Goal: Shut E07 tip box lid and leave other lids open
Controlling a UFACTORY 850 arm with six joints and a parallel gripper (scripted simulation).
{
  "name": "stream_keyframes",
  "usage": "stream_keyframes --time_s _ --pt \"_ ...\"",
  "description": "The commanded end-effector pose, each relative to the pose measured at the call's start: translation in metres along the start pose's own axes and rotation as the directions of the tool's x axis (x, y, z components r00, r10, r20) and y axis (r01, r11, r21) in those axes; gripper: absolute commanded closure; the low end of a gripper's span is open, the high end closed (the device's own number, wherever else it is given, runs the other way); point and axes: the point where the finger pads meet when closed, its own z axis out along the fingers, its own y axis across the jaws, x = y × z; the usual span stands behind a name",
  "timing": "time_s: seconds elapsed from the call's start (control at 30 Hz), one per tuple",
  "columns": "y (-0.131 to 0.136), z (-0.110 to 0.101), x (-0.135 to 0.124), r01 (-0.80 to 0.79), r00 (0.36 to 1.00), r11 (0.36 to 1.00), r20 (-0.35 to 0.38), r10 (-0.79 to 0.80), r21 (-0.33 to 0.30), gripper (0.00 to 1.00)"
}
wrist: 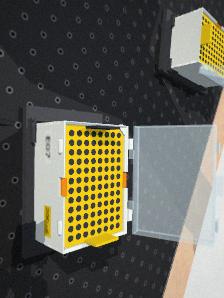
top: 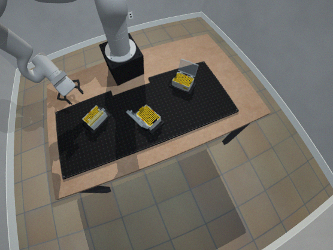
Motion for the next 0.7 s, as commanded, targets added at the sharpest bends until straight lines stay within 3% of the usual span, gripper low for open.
stream_keyframes --time_s 0.0,0.4,0.67 --pt "0.000 -0.023 0.023 0.001 1.000 1.000 0.001 -0.001 0.000 0.00" --pt "0.000 -0.059 0.058 0.001 1.000 1.000 0.001 -0.001 0.000 0.00" --pt "0.001 -0.059 0.058 0.001 1.000 1.000 0.001 -0.001 0.000 0.00"
